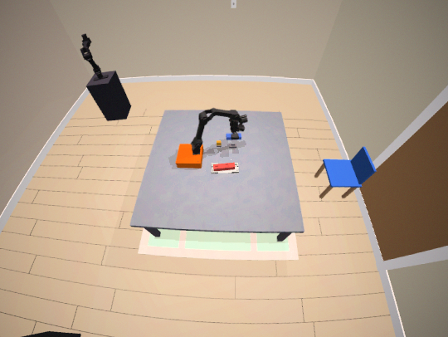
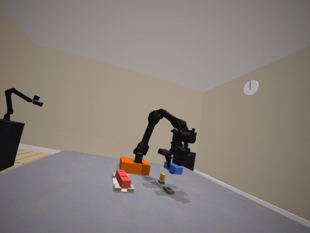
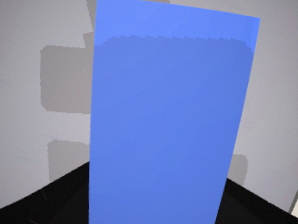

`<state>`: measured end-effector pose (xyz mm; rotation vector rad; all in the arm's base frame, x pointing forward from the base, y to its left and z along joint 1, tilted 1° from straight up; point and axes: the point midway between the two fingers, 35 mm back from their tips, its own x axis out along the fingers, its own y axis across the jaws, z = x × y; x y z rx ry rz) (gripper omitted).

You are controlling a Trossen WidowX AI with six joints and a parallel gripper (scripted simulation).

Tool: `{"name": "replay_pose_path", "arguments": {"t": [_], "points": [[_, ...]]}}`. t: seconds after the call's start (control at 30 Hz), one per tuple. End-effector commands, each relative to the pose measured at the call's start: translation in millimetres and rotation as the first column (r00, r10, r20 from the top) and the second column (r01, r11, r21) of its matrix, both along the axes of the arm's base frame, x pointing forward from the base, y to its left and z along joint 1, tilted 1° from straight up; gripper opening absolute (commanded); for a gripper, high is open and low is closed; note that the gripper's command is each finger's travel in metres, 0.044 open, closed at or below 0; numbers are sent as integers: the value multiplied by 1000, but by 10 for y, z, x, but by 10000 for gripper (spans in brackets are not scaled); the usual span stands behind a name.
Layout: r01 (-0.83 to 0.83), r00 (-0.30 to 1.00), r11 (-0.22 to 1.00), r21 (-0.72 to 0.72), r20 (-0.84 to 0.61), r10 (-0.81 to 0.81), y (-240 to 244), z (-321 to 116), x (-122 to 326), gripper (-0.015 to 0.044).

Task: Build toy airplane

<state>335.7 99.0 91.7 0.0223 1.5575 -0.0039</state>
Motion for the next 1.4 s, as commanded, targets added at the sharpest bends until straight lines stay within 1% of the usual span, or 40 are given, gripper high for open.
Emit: {"name": "replay_pose_path", "arguments": {"t": [0.0,0.13,0.27,0.8,1.37], "points": [[-3,1000,1000,1,5,3,-5,127,-8,0],[-3,1000,1000,2,5,3,-13,250,-32,0],[9,1000,1000,2,5,-9,-37,268,-34,0],[291,957,957,2,2,-291,-555,175,-12,0],[570,822,822,2,0,-570,-1100,72,-83,0]]}}
